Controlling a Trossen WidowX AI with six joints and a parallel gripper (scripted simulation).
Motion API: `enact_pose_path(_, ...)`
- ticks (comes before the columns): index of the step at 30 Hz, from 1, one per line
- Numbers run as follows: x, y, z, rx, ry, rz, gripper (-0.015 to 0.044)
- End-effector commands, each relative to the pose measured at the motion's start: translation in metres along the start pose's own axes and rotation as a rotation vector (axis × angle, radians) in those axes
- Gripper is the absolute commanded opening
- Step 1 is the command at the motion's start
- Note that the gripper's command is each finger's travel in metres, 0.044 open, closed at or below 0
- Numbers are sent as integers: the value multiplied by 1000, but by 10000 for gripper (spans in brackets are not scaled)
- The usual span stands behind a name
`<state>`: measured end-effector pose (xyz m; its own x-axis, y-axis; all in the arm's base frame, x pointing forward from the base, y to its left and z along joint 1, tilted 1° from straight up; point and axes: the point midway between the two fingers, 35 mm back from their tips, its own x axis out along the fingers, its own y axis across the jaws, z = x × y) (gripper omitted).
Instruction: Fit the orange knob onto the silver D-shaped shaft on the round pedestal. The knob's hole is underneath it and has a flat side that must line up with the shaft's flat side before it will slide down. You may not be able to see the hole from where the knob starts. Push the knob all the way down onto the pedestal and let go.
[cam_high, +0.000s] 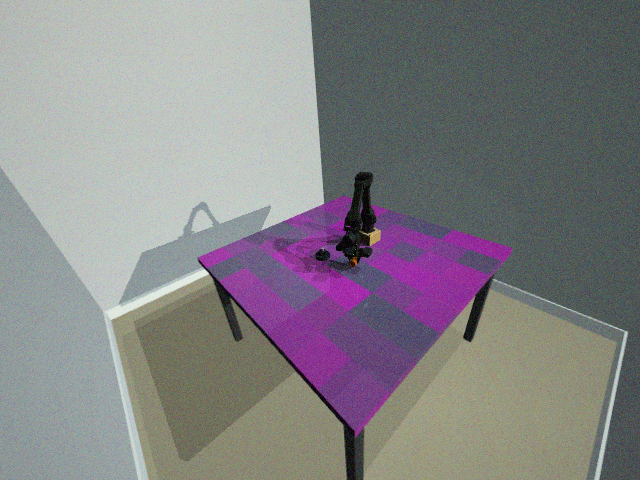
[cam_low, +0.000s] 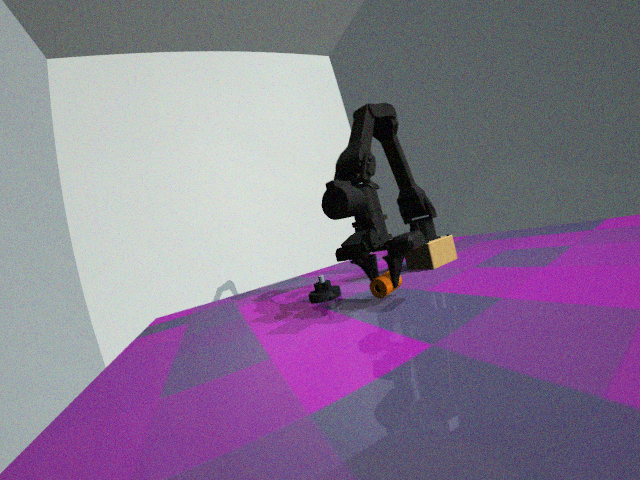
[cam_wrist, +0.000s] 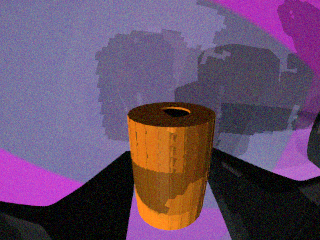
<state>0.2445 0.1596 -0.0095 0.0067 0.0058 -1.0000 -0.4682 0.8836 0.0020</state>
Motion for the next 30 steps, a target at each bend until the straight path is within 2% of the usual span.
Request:
enact_pose_path(1,-2,0,1,104,-4,-4,179)
enact_pose_path(13,-2,0,1,503,-5,-3,179)
enact_pose_path(20,-2,0,1,548,-5,-3,179)
enact_pose_path(30,-2,0,1,891,-6,-2,179)
